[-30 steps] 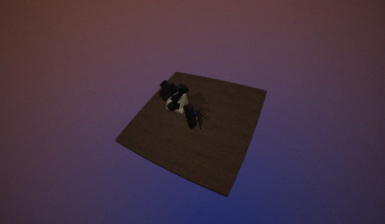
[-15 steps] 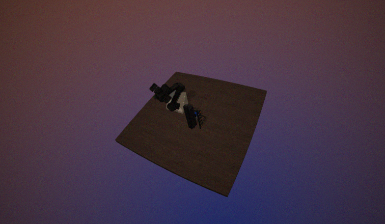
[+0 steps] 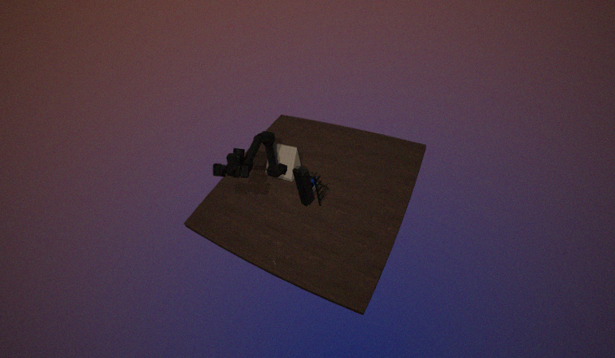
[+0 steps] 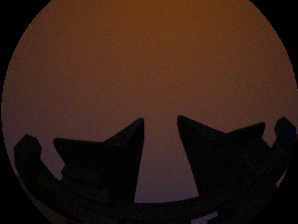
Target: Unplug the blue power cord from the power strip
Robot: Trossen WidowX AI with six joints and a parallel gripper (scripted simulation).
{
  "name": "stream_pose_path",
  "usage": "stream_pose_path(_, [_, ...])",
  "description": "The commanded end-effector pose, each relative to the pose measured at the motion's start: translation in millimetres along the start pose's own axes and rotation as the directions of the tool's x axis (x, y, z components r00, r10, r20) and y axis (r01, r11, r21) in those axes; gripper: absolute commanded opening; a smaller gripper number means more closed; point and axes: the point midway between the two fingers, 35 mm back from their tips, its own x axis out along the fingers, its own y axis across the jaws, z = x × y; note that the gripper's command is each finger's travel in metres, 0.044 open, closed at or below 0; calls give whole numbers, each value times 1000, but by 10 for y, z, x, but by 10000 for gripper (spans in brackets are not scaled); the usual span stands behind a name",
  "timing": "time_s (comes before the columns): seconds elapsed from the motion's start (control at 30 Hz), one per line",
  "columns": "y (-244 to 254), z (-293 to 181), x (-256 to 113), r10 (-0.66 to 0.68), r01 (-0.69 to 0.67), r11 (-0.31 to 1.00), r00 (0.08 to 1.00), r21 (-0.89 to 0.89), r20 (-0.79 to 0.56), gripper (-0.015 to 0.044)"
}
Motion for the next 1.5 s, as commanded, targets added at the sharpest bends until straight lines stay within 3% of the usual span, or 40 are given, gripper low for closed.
stream_pose_path(0.0, [-102, -360, 64, -33, 43, 991, 996, 123, -77, 160])
stream_pose_path(0.33, [183, -1427, 134, 29, 119, 894, 946, 433, -322, 160])
stream_pose_path(0.7, [1259, -2231, 67, 295, 149, 730, 812, 667, -503, 160])
stream_pose_path(1.03, [2315, -2398, -145, 537, 122, 629, 646, 768, -543, 160])
stream_pose_path(1.47, [3967, -1846, -831, 857, -55, 468, 271, 882, -438, 160])
